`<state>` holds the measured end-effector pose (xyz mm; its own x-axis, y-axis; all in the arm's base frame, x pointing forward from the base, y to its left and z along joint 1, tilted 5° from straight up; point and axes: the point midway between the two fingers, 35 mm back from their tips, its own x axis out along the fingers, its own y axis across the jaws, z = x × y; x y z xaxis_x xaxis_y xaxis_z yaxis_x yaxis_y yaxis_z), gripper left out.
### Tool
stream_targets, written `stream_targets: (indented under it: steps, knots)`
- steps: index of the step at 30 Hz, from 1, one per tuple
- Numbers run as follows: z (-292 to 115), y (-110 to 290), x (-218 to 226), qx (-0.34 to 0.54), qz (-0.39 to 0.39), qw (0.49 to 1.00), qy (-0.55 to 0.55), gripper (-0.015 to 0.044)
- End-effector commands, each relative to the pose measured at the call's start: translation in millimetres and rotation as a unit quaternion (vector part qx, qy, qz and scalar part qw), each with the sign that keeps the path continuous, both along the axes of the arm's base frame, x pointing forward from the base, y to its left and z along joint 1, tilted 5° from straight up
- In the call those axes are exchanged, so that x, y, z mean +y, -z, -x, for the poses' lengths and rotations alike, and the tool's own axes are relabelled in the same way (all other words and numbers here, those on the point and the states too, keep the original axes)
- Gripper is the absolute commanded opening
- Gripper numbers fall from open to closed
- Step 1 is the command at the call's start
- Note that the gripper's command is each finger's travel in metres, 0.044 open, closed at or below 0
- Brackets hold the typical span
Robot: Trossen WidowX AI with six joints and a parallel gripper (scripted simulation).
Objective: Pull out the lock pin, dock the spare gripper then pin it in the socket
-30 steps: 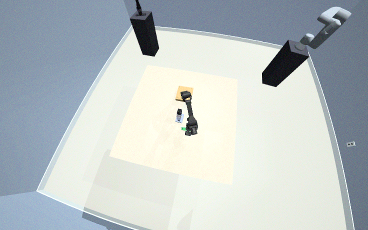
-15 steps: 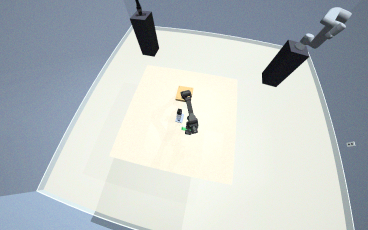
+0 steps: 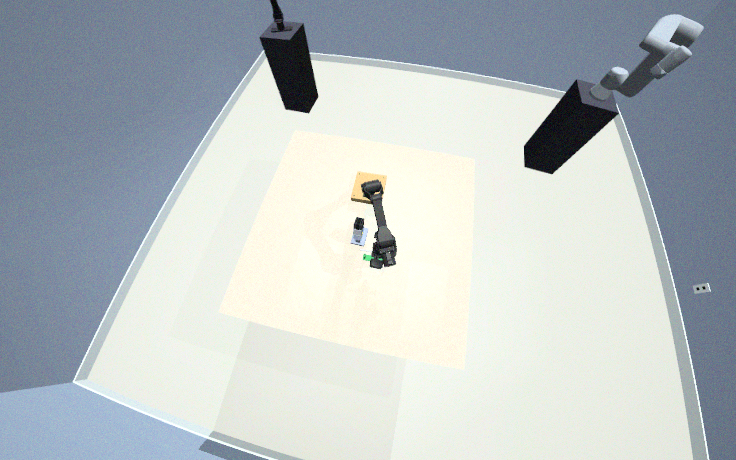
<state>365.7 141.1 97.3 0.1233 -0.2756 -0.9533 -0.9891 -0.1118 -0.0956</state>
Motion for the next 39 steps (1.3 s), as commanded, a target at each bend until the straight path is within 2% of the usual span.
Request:
stream_targets:
  steps: [1,22,27,39]
  knots:
    - [13,-3,2,-0.001,-0.002,1.0,0.003,0.0]
    - [81,-12,1,0.001,-0.008,0.999,0.034,0.0]
    - [85,-11,0,0.001,-0.008,0.999,0.036,0.0]
    - [80,35,-1,0.0,-0.009,0.999,0.038,0.0]
